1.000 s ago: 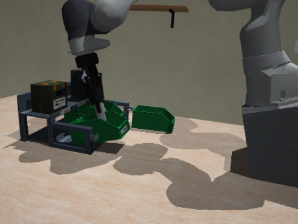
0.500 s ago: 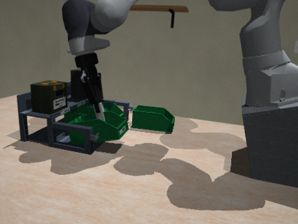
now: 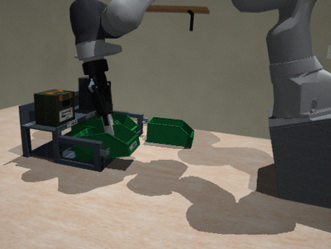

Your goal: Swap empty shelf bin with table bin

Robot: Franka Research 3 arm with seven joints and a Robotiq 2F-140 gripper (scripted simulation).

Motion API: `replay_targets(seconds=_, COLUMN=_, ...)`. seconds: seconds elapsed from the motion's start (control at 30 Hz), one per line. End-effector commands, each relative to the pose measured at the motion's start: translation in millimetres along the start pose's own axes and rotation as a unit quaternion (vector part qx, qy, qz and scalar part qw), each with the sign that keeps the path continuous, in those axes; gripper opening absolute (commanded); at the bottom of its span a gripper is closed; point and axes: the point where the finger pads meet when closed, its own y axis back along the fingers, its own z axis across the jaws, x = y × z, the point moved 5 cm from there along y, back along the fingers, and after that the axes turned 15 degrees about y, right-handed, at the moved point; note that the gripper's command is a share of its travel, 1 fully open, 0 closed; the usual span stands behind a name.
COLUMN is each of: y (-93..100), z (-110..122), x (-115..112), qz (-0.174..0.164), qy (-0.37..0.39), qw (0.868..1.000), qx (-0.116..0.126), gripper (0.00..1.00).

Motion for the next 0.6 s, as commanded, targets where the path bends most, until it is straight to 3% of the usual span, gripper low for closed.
replay_targets(seconds=0.0, y=0.6, z=-0.4, x=-2.8, qz=-0.008, qy=-0.005, qw=1.0, qx=0.001, gripper=0.0)
replay_targets(seconds=0.57, y=0.7, z=-1.2, x=-5.2, qz=-0.014, qy=-0.005, qw=1.0, qx=0.003, gripper=0.0)
